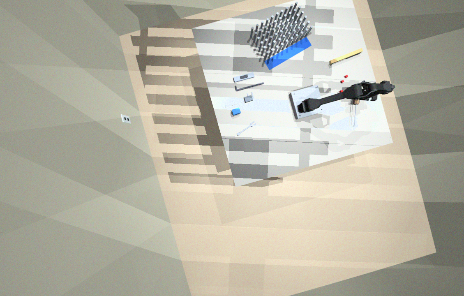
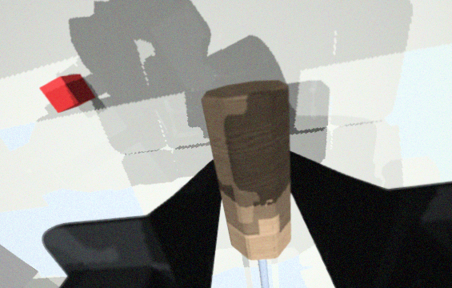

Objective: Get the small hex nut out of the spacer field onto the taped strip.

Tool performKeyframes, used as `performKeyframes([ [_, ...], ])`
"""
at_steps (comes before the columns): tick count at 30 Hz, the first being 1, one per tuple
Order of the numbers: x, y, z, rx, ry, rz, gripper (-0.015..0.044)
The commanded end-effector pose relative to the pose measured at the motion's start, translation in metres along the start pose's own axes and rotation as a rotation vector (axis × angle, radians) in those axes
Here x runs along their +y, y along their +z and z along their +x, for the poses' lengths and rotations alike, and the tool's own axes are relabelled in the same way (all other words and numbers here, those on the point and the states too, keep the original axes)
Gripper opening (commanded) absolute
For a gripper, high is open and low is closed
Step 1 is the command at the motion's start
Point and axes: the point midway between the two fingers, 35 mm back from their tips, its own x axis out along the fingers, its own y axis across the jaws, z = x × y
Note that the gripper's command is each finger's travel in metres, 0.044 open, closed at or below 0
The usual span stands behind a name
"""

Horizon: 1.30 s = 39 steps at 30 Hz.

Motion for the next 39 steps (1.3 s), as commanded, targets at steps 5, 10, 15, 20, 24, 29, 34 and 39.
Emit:
performKeyframes([
  [5,0.000,0.000,0.014,0.000,0.000,0.002,0.0000],
  [10,0.001,-0.001,0.022,0.000,0.000,0.003,0.0000],
  [15,0.001,-0.001,0.026,0.000,0.000,0.004,0.0000],
  [20,0.001,0.000,0.022,0.001,-0.002,0.003,0.0053],
  [24,0.001,0.000,0.022,0.001,-0.002,0.003,0.0157],
  [29,0.001,0.000,0.022,0.001,-0.002,0.003,0.0289],
  [34,0.001,0.000,0.022,0.001,-0.002,0.003,0.0420],
  [39,-0.001,0.000,-0.022,0.001,-0.002,0.003,0.0440],
])
